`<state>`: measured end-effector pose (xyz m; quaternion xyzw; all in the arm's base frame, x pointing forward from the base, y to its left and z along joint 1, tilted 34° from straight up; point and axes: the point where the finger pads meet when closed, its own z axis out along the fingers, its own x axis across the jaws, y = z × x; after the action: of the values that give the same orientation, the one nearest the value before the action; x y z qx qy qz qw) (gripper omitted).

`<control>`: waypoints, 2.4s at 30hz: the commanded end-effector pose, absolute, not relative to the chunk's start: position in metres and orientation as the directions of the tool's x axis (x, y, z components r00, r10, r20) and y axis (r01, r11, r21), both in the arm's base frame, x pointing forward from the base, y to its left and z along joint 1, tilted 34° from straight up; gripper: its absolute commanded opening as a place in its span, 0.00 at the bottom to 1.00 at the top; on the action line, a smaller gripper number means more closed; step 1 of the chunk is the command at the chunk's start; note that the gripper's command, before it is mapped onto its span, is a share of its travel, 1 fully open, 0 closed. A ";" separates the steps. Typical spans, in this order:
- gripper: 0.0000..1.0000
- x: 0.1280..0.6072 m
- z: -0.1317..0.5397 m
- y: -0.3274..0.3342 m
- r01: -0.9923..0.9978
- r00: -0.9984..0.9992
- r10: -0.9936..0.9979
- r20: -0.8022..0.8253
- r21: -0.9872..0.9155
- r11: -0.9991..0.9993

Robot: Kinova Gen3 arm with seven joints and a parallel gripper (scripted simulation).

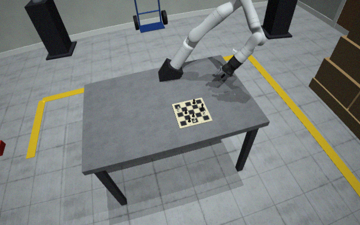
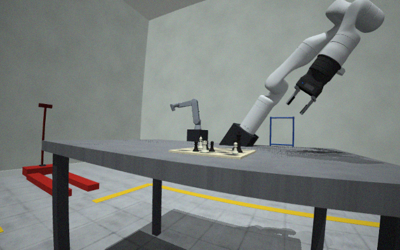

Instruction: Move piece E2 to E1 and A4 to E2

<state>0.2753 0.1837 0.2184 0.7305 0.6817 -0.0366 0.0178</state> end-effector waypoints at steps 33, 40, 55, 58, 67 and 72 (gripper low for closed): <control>1.00 0.312 0.212 0.158 0.998 0.056 0.997 -0.061 -0.026 -0.058; 1.00 0.321 0.210 0.150 0.998 0.052 0.997 -0.057 -0.027 -0.054; 1.00 0.339 0.207 0.134 0.999 0.045 0.998 -0.048 -0.026 -0.046; 1.00 0.339 0.207 0.134 0.999 0.045 0.998 -0.048 -0.026 -0.046; 1.00 0.347 0.205 0.125 0.999 0.041 0.998 -0.043 -0.025 -0.042; 1.00 0.356 0.203 0.116 0.999 0.037 0.999 -0.039 -0.024 -0.038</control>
<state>0.3475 0.1260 0.2044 0.7175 0.6961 -0.0234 0.0047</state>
